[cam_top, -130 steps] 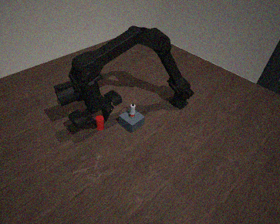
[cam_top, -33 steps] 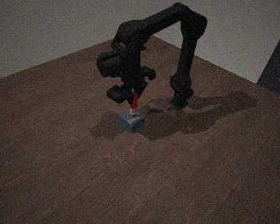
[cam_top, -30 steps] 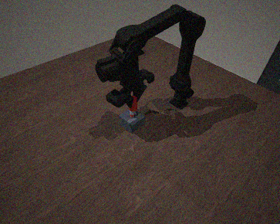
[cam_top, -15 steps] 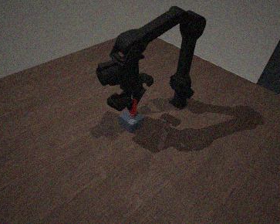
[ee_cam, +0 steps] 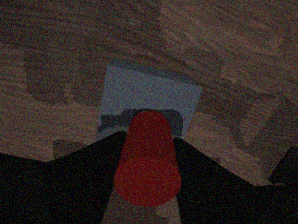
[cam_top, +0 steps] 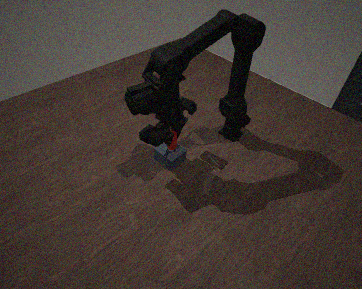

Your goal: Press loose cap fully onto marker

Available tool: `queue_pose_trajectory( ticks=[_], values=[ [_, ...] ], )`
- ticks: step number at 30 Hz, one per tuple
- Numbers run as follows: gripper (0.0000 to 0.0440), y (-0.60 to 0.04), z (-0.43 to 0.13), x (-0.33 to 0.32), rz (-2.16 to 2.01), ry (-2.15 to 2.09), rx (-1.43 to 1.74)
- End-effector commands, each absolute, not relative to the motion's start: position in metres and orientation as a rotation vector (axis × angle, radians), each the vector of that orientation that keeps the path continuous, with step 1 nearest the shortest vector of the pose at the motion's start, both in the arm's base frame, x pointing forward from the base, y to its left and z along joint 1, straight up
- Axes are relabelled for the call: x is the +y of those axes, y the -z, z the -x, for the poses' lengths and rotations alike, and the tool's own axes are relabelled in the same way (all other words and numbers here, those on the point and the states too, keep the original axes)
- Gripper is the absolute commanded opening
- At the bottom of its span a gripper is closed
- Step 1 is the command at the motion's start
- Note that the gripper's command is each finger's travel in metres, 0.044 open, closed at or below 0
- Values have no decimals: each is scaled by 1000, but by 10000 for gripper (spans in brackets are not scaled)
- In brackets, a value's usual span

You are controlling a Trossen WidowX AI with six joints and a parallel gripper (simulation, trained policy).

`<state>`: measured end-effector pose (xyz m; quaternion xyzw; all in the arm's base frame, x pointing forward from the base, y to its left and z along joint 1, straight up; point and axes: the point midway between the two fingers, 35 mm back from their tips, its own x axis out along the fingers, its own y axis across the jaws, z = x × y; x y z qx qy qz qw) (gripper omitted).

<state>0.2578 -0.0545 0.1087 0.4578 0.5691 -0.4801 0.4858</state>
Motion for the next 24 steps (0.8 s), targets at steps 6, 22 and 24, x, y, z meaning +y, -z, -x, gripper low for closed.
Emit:
queue_pose_trajectory(
  ticks=[6, 22, 24],
  values=[
    [51, -92, -247, -56, -1059, 1172, 1432],
    [68, -90, -247, -59, -1034, 1155, 1426],
    [70, -90, -247, -59, -1032, 1154, 1426]
  ],
)
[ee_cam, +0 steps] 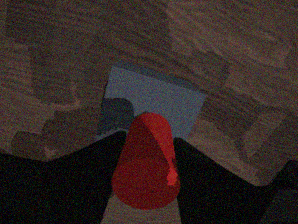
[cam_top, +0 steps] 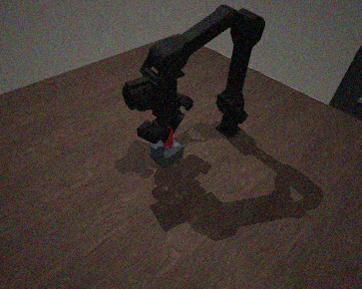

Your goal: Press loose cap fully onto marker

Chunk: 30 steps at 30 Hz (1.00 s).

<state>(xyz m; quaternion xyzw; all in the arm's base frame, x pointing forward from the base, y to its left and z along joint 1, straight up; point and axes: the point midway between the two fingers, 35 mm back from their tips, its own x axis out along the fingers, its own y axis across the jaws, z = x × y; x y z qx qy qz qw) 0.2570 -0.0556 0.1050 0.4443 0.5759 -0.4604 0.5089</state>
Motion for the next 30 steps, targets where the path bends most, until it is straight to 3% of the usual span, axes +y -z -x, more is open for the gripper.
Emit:
queue_pose_trajectory(
  ticks=[1, 30],
  values=[
    [71, -90, -247, -60, -1030, 1152, 1426],
    [104, -88, -247, -62, -1006, 1132, 1423]
  ],
)
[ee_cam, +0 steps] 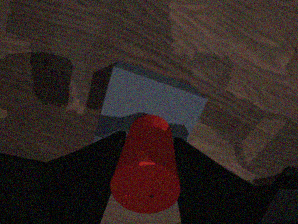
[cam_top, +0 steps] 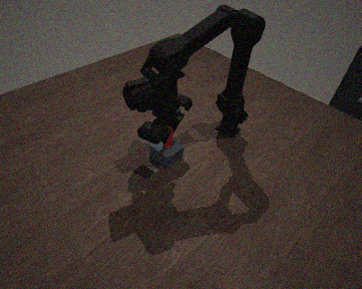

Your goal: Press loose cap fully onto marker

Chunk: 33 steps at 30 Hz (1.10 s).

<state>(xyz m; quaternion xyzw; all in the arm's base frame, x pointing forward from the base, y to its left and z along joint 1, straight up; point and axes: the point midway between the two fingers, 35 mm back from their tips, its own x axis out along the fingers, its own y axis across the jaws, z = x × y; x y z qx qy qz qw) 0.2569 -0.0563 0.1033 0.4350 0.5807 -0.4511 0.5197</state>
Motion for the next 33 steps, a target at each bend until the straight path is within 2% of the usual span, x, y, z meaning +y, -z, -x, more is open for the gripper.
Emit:
queue_pose_trajectory(
  ticks=[1, 33],
  values=[
    [105, -88, -247, -63, -1005, 1131, 1423],
    [144, -88, -247, -65, -979, 1105, 1421]
  ],
)
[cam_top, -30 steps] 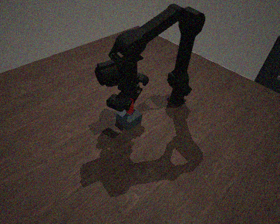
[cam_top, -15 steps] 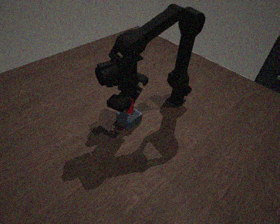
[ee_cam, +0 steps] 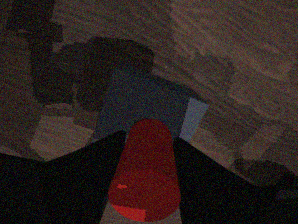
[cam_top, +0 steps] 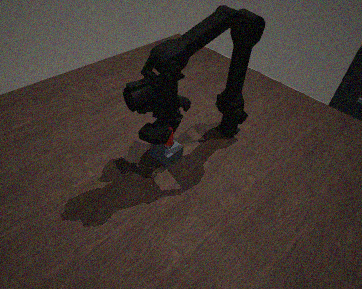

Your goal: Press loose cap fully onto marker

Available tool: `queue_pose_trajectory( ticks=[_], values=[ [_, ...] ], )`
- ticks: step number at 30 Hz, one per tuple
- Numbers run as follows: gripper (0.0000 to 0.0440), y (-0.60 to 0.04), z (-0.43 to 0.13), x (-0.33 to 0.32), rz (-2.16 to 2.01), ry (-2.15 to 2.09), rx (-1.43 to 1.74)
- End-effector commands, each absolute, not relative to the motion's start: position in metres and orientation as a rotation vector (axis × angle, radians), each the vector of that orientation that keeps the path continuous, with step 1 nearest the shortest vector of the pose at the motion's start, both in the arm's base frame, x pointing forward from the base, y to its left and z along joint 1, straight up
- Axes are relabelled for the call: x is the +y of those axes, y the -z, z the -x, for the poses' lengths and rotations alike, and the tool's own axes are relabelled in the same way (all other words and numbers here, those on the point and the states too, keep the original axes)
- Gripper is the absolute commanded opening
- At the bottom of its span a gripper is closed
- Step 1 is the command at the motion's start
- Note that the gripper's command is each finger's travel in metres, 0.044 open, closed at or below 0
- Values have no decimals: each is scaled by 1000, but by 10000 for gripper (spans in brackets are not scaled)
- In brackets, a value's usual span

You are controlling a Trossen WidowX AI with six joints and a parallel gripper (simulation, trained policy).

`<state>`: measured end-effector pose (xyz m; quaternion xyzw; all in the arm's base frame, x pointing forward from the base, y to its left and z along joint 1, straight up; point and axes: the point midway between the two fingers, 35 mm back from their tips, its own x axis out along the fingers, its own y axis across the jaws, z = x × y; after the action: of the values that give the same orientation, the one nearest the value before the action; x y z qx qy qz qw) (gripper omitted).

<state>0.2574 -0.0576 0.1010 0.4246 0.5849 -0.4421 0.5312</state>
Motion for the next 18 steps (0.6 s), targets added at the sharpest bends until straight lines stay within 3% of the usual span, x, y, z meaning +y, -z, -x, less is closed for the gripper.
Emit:
queue_pose_trajectory(
  ticks=[1, 9, 18],
  values=[
    [145, -88, -247, -65, -978, 1101, 1422],
    [208, -86, -238, -60, -975, 1089, 1458],
    [415, -90, -236, -57, -980, 1057, 1442]
  ],
)
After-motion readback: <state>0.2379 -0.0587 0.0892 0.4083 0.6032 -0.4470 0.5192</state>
